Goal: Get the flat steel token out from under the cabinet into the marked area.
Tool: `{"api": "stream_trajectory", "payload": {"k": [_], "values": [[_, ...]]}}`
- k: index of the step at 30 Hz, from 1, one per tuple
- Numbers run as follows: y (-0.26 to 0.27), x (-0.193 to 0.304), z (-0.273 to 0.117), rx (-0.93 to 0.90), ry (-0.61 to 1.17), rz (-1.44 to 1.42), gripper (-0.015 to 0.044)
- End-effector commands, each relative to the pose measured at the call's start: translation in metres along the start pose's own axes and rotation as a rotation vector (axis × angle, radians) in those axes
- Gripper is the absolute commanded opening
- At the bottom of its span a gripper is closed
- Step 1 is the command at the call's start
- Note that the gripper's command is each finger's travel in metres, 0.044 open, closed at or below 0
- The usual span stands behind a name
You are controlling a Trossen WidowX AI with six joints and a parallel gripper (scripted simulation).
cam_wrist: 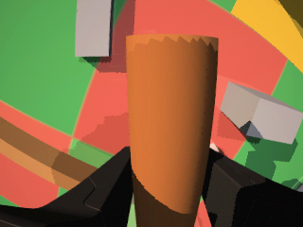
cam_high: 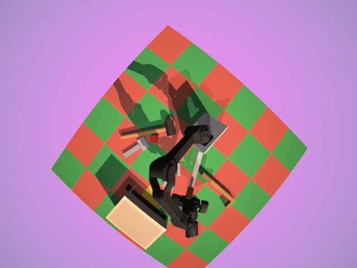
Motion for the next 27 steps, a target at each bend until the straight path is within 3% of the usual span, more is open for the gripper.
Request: {"api": "stream_trajectory", "payload": {"k": [1,27], "values": [[0.0,0.0,-0.012,-0.01,-0.004,-0.001,0.0],[0.003,-0.011,-0.014,-0.01,-0.004,0.102,0.0]]}}
Point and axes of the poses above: the point midway between the two fingers, 35 mm back from their tips, its own z axis out along the fingers, its own y axis across the jaws, x = y × z, the point moved 9 cm from there along -z, back along the fingers, and after that the axes turned 10 degrees about -z, right-handed, at the moved point
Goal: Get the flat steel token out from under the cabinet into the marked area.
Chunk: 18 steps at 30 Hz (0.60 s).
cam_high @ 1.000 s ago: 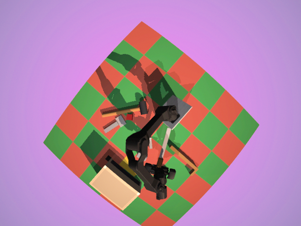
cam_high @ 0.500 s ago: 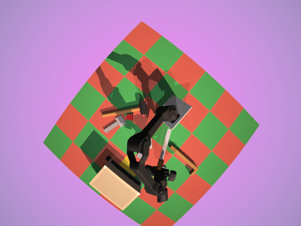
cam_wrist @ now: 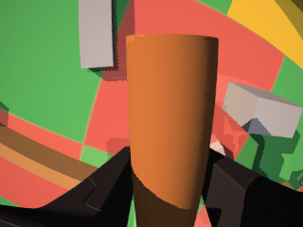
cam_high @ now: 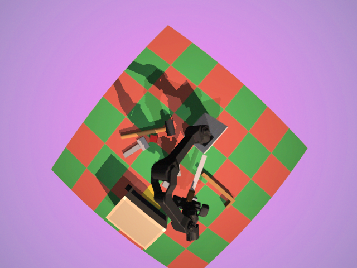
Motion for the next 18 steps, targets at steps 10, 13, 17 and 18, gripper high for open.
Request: {"api": "stream_trajectory", "payload": {"k": [10,13,17,18], "values": [[-0.0001,0.0,-0.0034,-0.008,-0.005,0.109,0.0],[-0.0001,0.0,-0.0034,-0.008,-0.005,0.132,0.0],[-0.0002,0.0,-0.0034,-0.008,-0.005,0.164,0.0],[-0.0003,0.0,-0.0034,-0.008,-0.005,0.172,0.0]]}}
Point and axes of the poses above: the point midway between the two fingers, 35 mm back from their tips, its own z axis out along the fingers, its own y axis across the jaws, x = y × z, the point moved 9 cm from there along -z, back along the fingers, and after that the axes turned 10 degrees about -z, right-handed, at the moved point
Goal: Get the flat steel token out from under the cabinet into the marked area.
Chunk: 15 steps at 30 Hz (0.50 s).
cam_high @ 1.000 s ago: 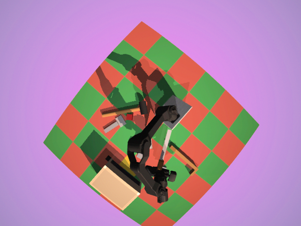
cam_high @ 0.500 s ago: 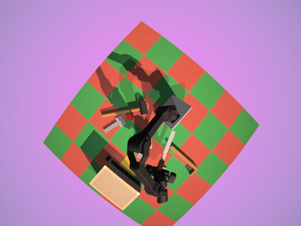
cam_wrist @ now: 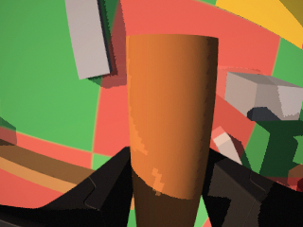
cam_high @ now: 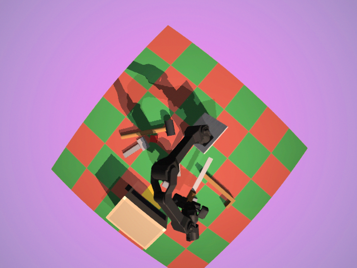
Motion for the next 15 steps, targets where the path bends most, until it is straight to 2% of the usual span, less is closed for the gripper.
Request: {"api": "stream_trajectory", "payload": {"k": [1,15], "values": [[0.0004,0.0001,-0.0024,-0.007,-0.002,0.038,0.0],[0.0001,0.0001,-0.0024,-0.007,-0.001,0.148,0.0]]}}
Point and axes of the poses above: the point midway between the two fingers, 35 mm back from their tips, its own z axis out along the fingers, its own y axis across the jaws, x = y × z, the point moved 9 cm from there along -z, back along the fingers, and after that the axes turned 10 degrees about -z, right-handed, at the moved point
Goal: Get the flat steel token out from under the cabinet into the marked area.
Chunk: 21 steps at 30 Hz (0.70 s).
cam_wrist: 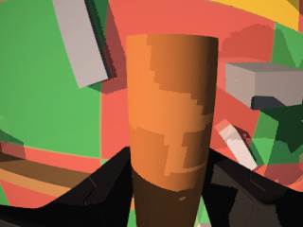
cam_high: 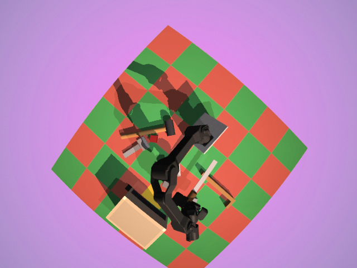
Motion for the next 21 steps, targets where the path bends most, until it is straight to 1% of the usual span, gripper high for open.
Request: {"api": "stream_trajectory", "payload": {"k": [1,21], "values": [[0.0002,0.0002,-0.0021,-0.007,0.0,0.038,0.0],[-0.0002,0.0001,-0.002,-0.007,0.0,0.195,0.0]]}}
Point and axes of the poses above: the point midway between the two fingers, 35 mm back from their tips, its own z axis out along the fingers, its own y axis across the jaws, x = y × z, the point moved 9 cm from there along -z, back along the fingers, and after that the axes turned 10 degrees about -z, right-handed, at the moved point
